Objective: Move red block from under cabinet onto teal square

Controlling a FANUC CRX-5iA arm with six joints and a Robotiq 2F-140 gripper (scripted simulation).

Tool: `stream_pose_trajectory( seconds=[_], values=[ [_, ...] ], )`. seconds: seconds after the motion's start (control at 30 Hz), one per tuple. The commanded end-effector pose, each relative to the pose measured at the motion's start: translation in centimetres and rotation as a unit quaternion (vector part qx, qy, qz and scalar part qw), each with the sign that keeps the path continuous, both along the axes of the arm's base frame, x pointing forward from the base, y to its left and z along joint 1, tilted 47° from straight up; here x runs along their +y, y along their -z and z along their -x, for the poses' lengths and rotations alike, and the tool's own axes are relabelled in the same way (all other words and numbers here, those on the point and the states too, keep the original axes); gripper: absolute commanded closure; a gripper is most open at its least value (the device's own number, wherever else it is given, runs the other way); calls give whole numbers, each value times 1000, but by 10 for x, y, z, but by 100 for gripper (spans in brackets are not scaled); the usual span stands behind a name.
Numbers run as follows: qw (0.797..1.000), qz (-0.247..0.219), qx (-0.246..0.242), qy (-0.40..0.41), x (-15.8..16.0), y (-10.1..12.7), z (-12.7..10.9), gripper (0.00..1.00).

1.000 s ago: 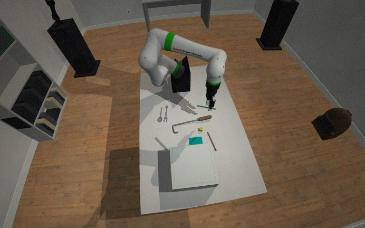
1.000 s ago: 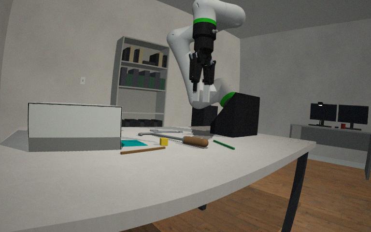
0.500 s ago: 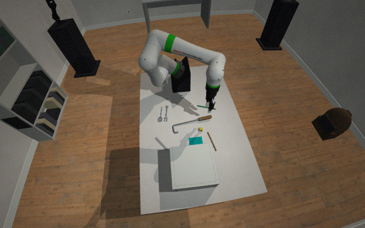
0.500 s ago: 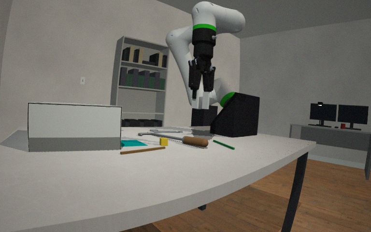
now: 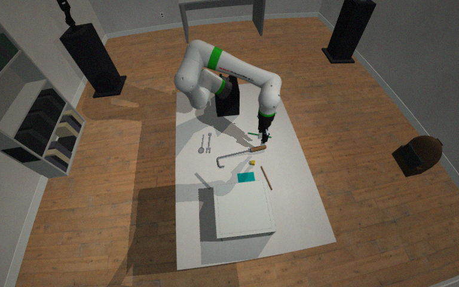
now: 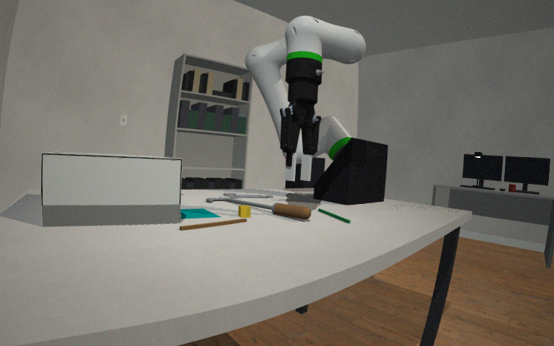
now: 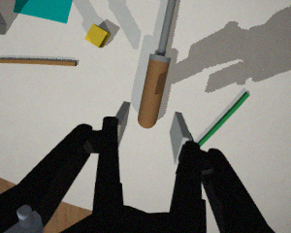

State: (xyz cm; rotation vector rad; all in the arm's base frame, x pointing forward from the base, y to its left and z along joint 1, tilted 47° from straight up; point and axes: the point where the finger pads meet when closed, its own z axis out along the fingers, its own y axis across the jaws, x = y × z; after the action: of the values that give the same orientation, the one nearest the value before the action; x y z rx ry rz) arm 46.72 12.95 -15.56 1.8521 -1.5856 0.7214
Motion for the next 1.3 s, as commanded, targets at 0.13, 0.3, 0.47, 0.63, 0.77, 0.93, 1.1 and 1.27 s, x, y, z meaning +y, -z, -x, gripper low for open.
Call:
stream_pose_trajectory(
  seconds=[0.13,0.3,0.47,0.63,0.77,0.93,1.1,1.27],
  values=[
    [1000,0,0,0,-15,14,-1,66],
    [1000,0,0,0,-21,19,-1,66],
    [1000,0,0,0,-27,25,-1,66],
    [1000,0,0,0,-29,27,-1,66],
    [1000,0,0,0,-30,28,-1,66],
    [1000,0,0,0,-30,28,-1,66],
    [1000,0,0,0,-30,28,-1,66],
    [1000,0,0,0,-30,28,-1,66]
  ],
)
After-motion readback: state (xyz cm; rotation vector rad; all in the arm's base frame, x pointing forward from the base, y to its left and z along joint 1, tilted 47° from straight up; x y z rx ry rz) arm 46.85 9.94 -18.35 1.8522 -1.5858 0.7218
